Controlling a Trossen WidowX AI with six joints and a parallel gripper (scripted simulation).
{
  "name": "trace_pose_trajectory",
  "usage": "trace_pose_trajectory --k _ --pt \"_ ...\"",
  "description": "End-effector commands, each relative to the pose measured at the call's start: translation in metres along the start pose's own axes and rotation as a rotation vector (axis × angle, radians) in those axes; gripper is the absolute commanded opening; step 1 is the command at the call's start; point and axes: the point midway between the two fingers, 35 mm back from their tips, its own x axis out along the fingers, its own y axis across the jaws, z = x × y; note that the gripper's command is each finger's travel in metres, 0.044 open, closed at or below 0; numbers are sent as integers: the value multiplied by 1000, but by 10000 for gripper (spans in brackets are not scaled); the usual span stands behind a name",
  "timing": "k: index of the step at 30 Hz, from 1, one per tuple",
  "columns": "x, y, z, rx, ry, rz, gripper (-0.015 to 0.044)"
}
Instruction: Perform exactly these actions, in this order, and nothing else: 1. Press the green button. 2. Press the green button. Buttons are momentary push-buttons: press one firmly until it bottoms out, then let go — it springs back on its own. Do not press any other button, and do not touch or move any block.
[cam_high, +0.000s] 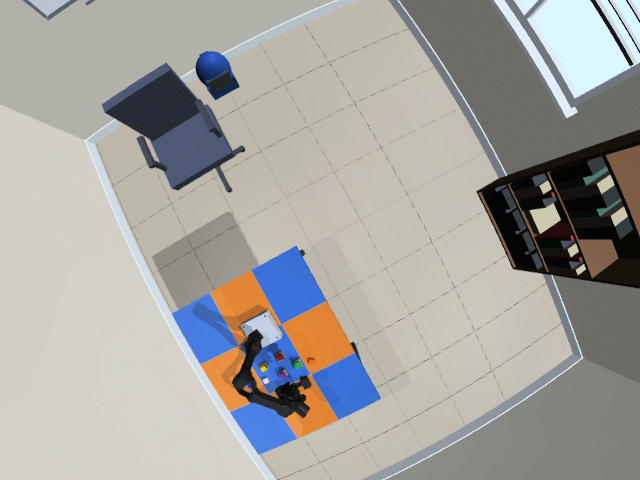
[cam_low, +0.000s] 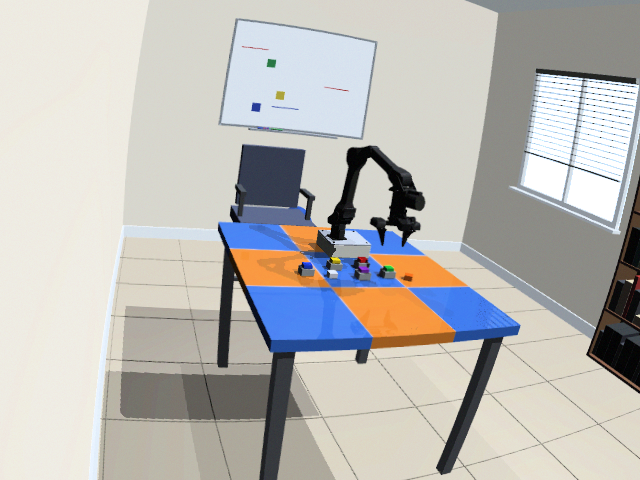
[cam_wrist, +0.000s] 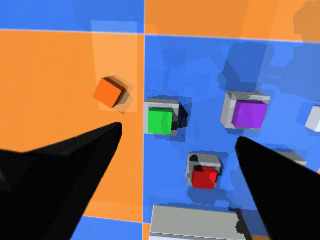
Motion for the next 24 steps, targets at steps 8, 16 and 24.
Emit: trace_pose_trajectory --k 8,16,24 --pt "14 19 -29 -44 73 -4 348" --pt "66 18 -34 -45 73 -4 138" --pt "66 18 -34 -45 73 -4 20"
